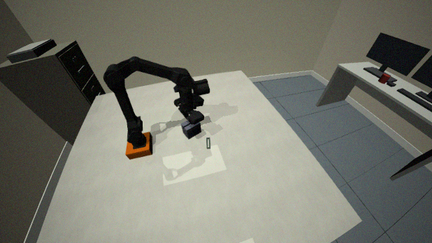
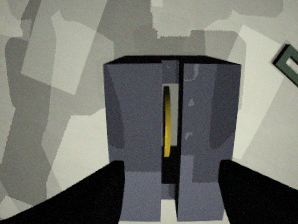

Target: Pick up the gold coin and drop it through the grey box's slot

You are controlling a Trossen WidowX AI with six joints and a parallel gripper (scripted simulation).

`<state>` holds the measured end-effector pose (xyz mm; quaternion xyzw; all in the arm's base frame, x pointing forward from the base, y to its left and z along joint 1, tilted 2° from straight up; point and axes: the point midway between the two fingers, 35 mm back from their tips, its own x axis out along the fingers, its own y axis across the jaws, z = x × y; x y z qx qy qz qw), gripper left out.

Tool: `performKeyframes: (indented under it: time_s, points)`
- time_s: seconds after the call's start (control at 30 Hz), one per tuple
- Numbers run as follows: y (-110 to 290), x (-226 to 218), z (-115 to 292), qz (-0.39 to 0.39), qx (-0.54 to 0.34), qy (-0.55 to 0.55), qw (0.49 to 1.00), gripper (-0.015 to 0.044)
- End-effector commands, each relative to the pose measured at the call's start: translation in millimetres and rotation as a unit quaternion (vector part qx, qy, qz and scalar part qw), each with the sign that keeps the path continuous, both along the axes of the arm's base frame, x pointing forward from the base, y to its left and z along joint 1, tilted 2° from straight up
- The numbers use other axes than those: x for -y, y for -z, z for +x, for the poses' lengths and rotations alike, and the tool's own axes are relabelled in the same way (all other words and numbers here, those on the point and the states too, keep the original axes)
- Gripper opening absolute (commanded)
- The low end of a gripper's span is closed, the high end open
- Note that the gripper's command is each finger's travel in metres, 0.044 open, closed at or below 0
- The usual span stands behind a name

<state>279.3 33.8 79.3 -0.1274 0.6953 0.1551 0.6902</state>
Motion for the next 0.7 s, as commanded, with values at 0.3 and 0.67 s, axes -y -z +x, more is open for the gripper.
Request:
performKeyframes:
  time_s: [0.3,0.67]
  points:
    - [-53.8,2.2,-1.6,0.000,-0.001,0.000,1.000,0.0440]
    - [-60.9,2.6,-2.7,0.000,-0.003,0.001,1.000,0.0440]
